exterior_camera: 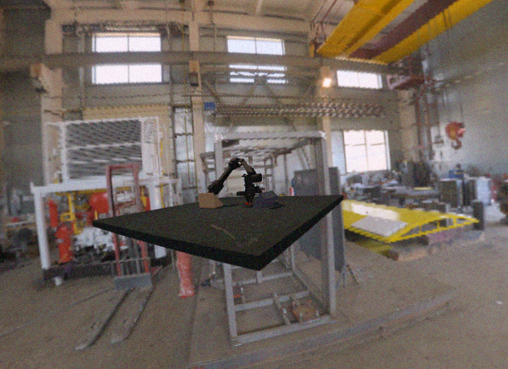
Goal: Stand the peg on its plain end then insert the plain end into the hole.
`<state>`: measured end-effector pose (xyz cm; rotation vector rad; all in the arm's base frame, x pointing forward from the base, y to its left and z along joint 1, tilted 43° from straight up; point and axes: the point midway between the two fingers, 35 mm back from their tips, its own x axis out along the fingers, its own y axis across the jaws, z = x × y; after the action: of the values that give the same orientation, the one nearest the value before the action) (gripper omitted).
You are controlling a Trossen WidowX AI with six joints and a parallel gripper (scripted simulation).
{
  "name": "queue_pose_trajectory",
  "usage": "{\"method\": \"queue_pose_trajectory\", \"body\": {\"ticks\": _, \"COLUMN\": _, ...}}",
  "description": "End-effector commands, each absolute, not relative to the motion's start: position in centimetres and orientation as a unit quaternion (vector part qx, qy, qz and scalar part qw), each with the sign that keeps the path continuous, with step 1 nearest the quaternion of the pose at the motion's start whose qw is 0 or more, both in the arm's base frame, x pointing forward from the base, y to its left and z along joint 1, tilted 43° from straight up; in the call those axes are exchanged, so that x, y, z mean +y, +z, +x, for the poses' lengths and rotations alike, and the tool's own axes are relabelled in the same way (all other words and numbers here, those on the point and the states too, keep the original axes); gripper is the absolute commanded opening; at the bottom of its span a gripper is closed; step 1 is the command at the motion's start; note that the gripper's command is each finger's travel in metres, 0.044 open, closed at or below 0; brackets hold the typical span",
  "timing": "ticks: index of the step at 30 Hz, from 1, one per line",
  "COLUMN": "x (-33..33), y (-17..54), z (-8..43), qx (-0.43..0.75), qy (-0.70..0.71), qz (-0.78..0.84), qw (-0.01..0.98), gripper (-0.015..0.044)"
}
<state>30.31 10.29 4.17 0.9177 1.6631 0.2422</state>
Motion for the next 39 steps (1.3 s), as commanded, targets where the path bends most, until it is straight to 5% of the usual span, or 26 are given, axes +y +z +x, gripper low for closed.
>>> {"method": "queue_pose_trajectory", "body": {"ticks": 1, "x": 10.3, "y": 4.2, "z": 30.3, "qx": 0.708, "qy": 0.102, "qz": 0.393, "qw": 0.578, "gripper": 0.0050}}
{"method": "queue_pose_trajectory", "body": {"ticks": 39, "x": 9.4, "y": 6.2, "z": 28.9, "qx": 0.601, "qy": 0.033, "qz": 0.404, "qw": 0.688, "gripper": 0.0050}}
